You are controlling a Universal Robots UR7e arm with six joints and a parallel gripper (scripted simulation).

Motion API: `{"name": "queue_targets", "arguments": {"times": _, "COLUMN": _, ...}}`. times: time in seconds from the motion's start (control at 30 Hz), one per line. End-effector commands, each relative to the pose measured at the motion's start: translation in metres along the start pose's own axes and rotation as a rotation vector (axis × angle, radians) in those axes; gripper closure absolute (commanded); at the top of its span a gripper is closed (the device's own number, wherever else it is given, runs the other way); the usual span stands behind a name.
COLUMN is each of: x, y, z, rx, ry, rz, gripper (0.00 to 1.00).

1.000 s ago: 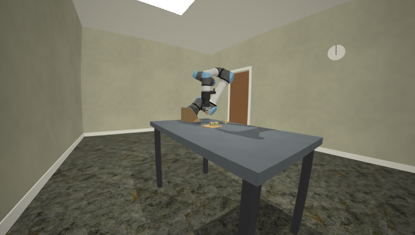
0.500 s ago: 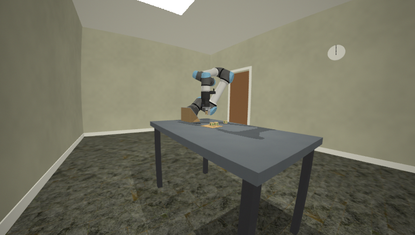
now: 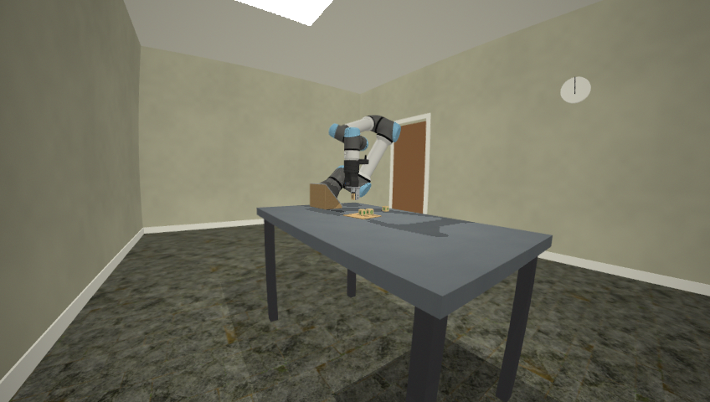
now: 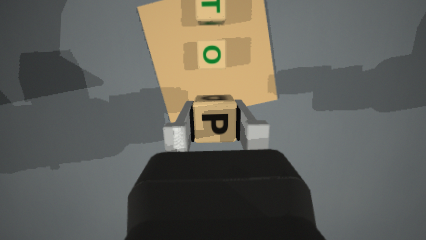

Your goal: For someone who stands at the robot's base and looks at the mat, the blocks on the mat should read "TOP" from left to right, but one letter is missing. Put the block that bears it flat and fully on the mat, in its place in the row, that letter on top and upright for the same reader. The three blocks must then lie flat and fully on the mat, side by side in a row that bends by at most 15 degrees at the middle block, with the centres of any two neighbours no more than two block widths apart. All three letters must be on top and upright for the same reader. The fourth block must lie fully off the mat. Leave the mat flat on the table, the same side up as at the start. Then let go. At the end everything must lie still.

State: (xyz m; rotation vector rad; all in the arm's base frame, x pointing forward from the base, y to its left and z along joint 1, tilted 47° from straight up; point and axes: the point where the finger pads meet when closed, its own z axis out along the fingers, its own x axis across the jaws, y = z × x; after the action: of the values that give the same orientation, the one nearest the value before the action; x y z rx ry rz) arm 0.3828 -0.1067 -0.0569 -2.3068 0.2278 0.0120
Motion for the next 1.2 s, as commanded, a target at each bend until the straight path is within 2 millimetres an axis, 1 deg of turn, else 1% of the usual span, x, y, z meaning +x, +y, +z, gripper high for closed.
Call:
{"name": "queue_targets", "arguments": {"times": 0.0, "x": 0.000, "y": 0.000, "z": 0.021, "rx": 0.000, "ry": 0.000, "rz": 0.000, "gripper": 0.43}}
{"name": "queue_targets", "arguments": {"times": 0.27, "x": 0.000, "y": 0.000, "z": 0.058, "rx": 0.000, "ry": 0.000, "rz": 0.000, "gripper": 0.43}}
{"name": "queue_targets", "arguments": {"times": 0.33, "x": 0.000, "y": 0.000, "z": 0.058, "rx": 0.000, "ry": 0.000, "rz": 0.000, "gripper": 0.43}}
{"name": "queue_targets", "arguments": {"times": 0.53, "x": 0.000, "y": 0.000, "z": 0.074, "rx": 0.000, "ry": 0.000, "rz": 0.000, "gripper": 0.43}}
{"name": "queue_targets", "arguments": {"times": 0.67, "x": 0.000, "y": 0.000, "z": 0.078, "rx": 0.000, "ry": 0.000, "rz": 0.000, "gripper": 0.43}}
{"name": "queue_targets", "arguments": {"times": 1.17, "x": 0.000, "y": 0.000, "z": 0.078, "rx": 0.000, "ry": 0.000, "rz": 0.000, "gripper": 0.43}}
